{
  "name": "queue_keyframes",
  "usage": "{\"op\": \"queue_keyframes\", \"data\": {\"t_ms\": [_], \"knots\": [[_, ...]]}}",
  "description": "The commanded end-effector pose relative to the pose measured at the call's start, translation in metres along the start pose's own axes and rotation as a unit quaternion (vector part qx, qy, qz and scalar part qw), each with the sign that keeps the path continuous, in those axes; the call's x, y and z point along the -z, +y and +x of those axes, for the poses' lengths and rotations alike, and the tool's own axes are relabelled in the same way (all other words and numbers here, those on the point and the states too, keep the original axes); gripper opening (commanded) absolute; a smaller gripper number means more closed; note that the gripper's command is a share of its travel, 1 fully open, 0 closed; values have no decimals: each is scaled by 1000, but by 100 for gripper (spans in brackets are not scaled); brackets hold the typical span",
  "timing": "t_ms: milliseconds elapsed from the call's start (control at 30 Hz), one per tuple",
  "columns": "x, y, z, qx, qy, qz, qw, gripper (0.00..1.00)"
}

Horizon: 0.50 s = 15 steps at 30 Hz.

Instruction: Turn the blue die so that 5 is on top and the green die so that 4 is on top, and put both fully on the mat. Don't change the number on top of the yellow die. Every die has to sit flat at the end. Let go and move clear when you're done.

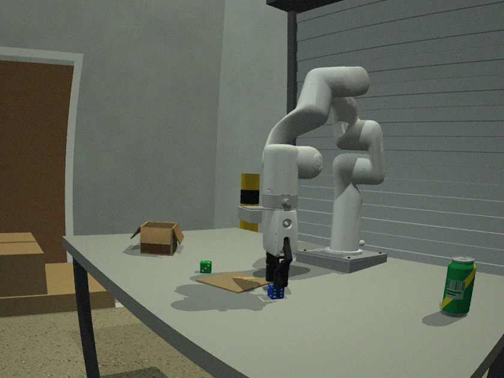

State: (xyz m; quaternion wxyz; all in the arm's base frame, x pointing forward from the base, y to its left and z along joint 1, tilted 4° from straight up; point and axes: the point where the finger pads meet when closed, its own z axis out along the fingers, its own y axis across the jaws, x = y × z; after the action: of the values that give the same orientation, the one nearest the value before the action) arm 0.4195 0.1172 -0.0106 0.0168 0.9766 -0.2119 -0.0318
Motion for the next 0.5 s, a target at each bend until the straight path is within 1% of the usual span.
{"op": "queue_keyframes", "data": {"t_ms": [0, 333, 467], "knots": [[-2, -1, 1, 0, 2, 1, 1000, 47], [-22, -1, 1, 0, 2, 1, 1000, 47], [-26, -1, 1, 0, 2, 1, 1000, 47]]}}
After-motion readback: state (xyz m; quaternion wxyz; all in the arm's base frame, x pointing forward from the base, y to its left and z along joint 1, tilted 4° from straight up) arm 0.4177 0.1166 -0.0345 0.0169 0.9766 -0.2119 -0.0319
